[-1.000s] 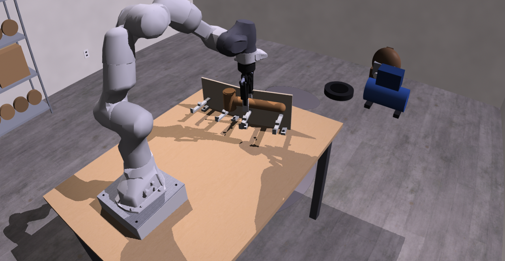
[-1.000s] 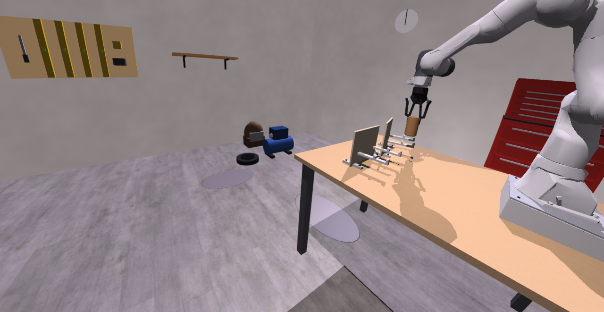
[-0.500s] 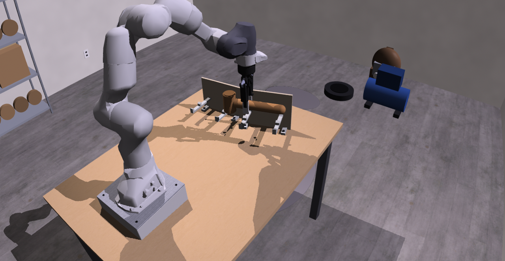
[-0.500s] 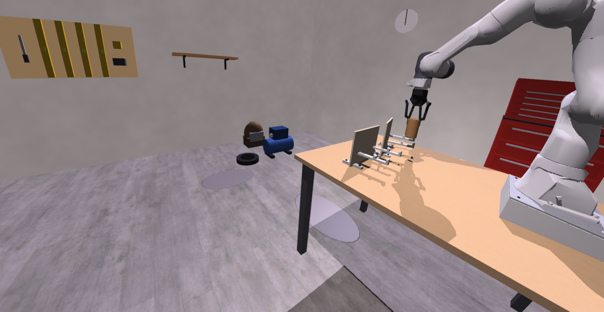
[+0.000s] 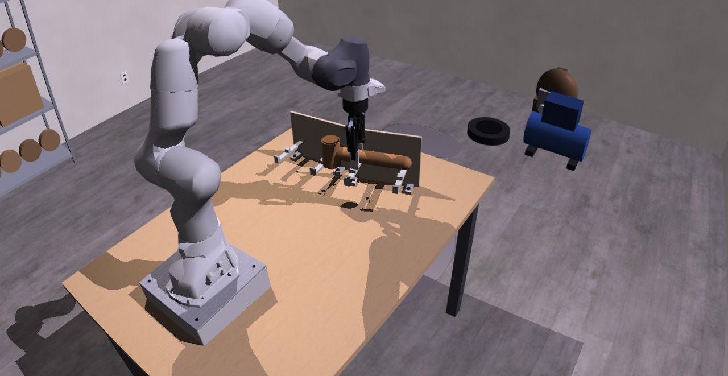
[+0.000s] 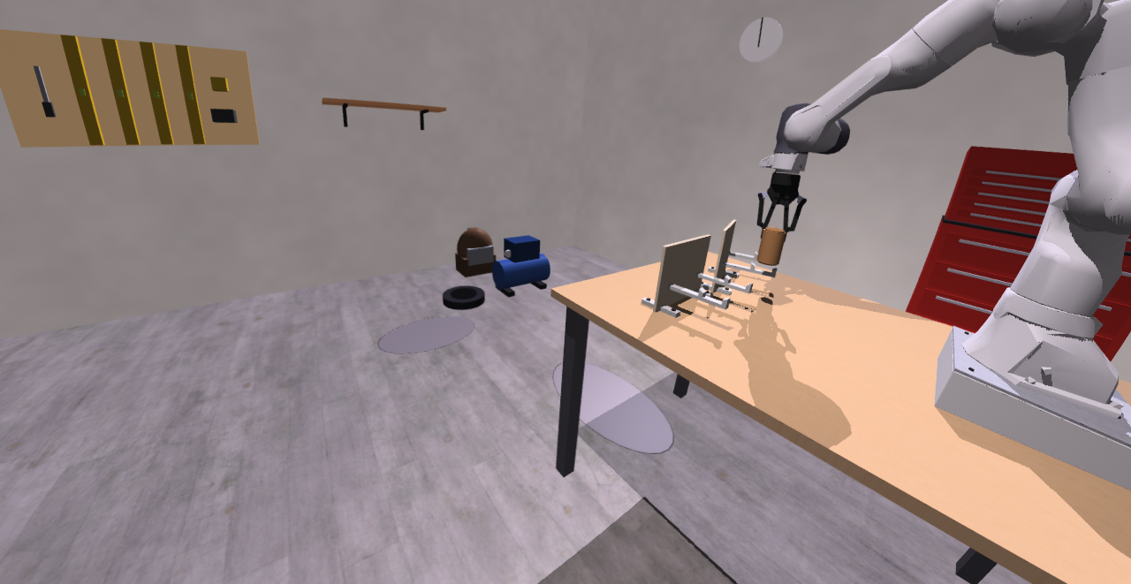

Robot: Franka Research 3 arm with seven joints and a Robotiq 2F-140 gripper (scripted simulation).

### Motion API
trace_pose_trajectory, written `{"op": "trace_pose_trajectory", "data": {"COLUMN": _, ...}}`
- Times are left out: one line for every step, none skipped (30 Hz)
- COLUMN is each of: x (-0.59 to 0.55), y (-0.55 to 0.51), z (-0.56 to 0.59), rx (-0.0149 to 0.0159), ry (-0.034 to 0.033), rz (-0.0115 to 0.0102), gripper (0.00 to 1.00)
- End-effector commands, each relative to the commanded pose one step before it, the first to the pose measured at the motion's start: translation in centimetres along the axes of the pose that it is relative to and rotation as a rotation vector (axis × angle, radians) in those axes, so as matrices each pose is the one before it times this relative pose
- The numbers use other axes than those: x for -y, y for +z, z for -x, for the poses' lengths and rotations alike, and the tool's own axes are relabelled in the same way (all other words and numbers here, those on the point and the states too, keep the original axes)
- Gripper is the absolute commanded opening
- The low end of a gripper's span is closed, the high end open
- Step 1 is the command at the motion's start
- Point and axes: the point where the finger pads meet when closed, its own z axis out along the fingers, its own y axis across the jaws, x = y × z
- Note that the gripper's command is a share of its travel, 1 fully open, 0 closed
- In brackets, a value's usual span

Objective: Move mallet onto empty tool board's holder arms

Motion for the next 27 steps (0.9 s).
{"op": "trace_pose_trajectory", "data": {"x": 0.351, "y": 0.215, "z": -0.235, "rx": -0.00404, "ry": -0.00345, "rz": -0.01413, "gripper": 0.0}}
{"op": "trace_pose_trajectory", "data": {"x": -0.015, "y": 0.163, "z": -0.003, "rx": -0.00008, "ry": 0.0001, "rz": 0.00007, "gripper": 0.0}}
{"op": "trace_pose_trajectory", "data": {"x": -0.016, "y": 0.164, "z": -0.003, "rx": -0.00009, "ry": 0.0001, "rz": 0.00008, "gripper": 0.0}}
{"op": "trace_pose_trajectory", "data": {"x": -0.017, "y": 0.165, "z": -0.003, "rx": -0.00009, "ry": 0.00011, "rz": 0.00008, "gripper": 0.0}}
{"op": "trace_pose_trajectory", "data": {"x": -0.018, "y": 0.165, "z": -0.003, "rx": -0.0001, "ry": 0.00011, "rz": 0.00008, "gripper": 0.0}}
{"op": "trace_pose_trajectory", "data": {"x": 0.004, "y": 0.166, "z": 0.001, "rx": 0.00003, "ry": -0.00003, "rz": -0.00001, "gripper": 0.0}}
{"op": "trace_pose_trajectory", "data": {"x": 0.007, "y": 0.166, "z": 0.001, "rx": 0.00005, "ry": -0.00005, "rz": -0.00003, "gripper": 0.0}}
{"op": "trace_pose_trajectory", "data": {"x": 0.006, "y": 0.166, "z": 0.001, "rx": 0.00004, "ry": -0.00005, "rz": -0.00003, "gripper": 0.0}}
{"op": "trace_pose_trajectory", "data": {"x": 0.006, "y": 0.165, "z": 0.001, "rx": 0.00004, "ry": -0.00004, "rz": -0.00003, "gripper": 0.0}}
{"op": "trace_pose_trajectory", "data": {"x": 0.0, "y": 0.0, "z": 0.0, "rx": 0.0, "ry": 0.0, "rz": 0.0, "gripper": 0.0}}
{"op": "trace_pose_trajectory", "data": {"x": 0.0, "y": 0.0, "z": 0.0, "rx": 0.0, "ry": 0.0, "rz": 0.0, "gripper": 0.0}}
{"op": "trace_pose_trajectory", "data": {"x": 0.005, "y": 0.164, "z": 0.001, "rx": 0.00004, "ry": -0.00004, "rz": -0.00002, "gripper": 0.0}}
{"op": "trace_pose_trajectory", "data": {"x": 0.004, "y": 0.163, "z": 0.001, "rx": 0.00003, "ry": -0.00003, "rz": -0.00002, "gripper": 0.0}}
{"op": "trace_pose_trajectory", "data": {"x": 0.004, "y": 0.161, "z": 0.001, "rx": 0.00003, "ry": -0.00003, "rz": -0.00002, "gripper": 0.0}}
{"op": "trace_pose_trajectory", "data": {"x": 0.003, "y": 0.159, "z": 0.001, "rx": 0.00003, "ry": -0.00002, "rz": -0.00001, "gripper": 0.0}}
{"op": "trace_pose_trajectory", "data": {"x": 0.002, "y": 0.157, "z": 0.001, "rx": 0.00003, "ry": -0.00002, "rz": -0.00001, "gripper": 0.0}}
{"op": "trace_pose_trajectory", "data": {"x": 0.002, "y": 0.155, "z": 0.001, "rx": 0.00002, "ry": -0.00001, "rz": -0.00001, "gripper": 0.0}}
{"op": "trace_pose_trajectory", "data": {"x": 0.001, "y": 0.152, "z": 0.001, "rx": 0.00002, "ry": -0.00001, "rz": -0.00001, "gripper": 0.0}}
{"op": "trace_pose_trajectory", "data": {"x": 0.0, "y": 0.149, "z": 0.001, "rx": 0.00002, "ry": 0.0, "rz": 0.0, "gripper": 0.0}}
{"op": "trace_pose_trajectory", "data": {"x": 0.0, "y": 0.146, "z": 0.001, "rx": 0.00001, "ry": 0.0, "rz": 0.0, "gripper": 0.0}}
{"op": "trace_pose_trajectory", "data": {"x": -0.001, "y": 0.143, "z": 0.001, "rx": 0.00001, "ry": 0.00001, "rz": 0.0, "gripper": 0.0}}
{"op": "trace_pose_trajectory", "data": {"x": -0.001, "y": 0.139, "z": 0.001, "rx": 0.00001, "ry": 0.00001, "rz": 0.0, "gripper": 0.0}}
{"op": "trace_pose_trajectory", "data": {"x": -0.002, "y": 0.135, "z": 0.001, "rx": 0.00001, "ry": 0.00001, "rz": 0.00001, "gripper": 0.0}}
{"op": "trace_pose_trajectory", "data": {"x": -0.002, "y": 0.131, "z": 0.001, "rx": 0.0, "ry": 0.00002, "rz": 0.00001, "gripper": 0.0}}
{"op": "trace_pose_trajectory", "data": {"x": -0.002, "y": 0.127, "z": 0.001, "rx": 0.0, "ry": 0.00002, "rz": 0.00001, "gripper": 0.0}}
{"op": "trace_pose_trajectory", "data": {"x": -0.003, "y": 0.122, "z": 0.001, "rx": 0.0, "ry": 0.00002, "rz": 0.00001, "gripper": 0.0}}
{"op": "trace_pose_trajectory", "data": {"x": 0.0, "y": 0.0, "z": 0.0, "rx": 0.0, "ry": 0.0, "rz": 0.0, "gripper": 0.0}}
